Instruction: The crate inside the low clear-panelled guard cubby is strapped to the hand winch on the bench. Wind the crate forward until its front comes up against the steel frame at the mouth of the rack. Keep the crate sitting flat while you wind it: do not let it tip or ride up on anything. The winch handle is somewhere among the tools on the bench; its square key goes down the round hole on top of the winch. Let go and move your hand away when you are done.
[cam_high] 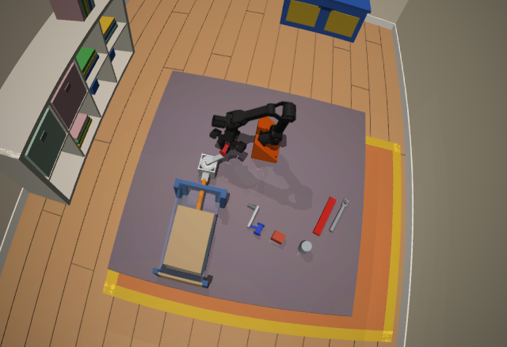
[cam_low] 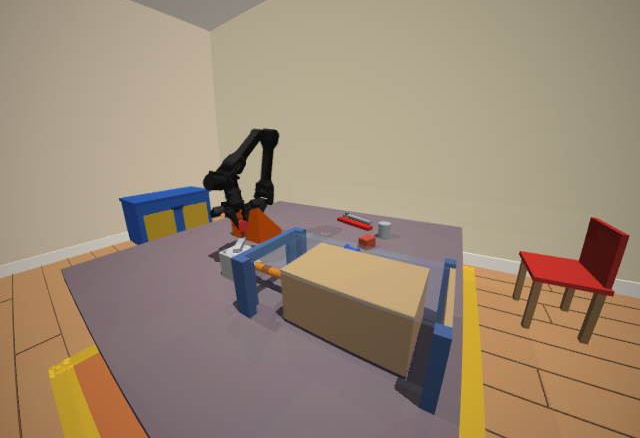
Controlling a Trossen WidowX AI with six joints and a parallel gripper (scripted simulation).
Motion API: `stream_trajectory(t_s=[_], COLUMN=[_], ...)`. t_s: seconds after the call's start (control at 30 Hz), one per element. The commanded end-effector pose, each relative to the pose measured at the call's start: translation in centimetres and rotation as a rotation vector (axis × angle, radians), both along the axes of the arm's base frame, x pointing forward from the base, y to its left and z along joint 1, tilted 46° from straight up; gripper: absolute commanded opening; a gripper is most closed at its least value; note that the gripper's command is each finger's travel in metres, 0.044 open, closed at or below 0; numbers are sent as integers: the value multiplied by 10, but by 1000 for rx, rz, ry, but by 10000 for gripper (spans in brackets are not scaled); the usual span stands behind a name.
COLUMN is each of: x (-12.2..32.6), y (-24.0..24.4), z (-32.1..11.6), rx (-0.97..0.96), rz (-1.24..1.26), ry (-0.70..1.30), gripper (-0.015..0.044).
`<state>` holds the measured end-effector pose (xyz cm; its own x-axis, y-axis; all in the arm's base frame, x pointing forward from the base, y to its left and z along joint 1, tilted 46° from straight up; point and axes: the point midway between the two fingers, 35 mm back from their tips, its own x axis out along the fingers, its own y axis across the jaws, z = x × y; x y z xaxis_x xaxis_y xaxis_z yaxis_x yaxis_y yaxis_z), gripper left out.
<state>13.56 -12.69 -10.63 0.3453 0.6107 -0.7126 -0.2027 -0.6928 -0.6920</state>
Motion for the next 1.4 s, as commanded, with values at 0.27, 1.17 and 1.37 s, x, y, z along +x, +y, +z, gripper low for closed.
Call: stream_trajectory(t_s=[0.27,1.17,1.37], x=[-14,-24,-25], y=[-16,-44,-50], z=[-16,-40,-46], rx=[-31,-34,-35], rz=[21,21,21], ry=[29,30,30], gripper=[0,0,0])
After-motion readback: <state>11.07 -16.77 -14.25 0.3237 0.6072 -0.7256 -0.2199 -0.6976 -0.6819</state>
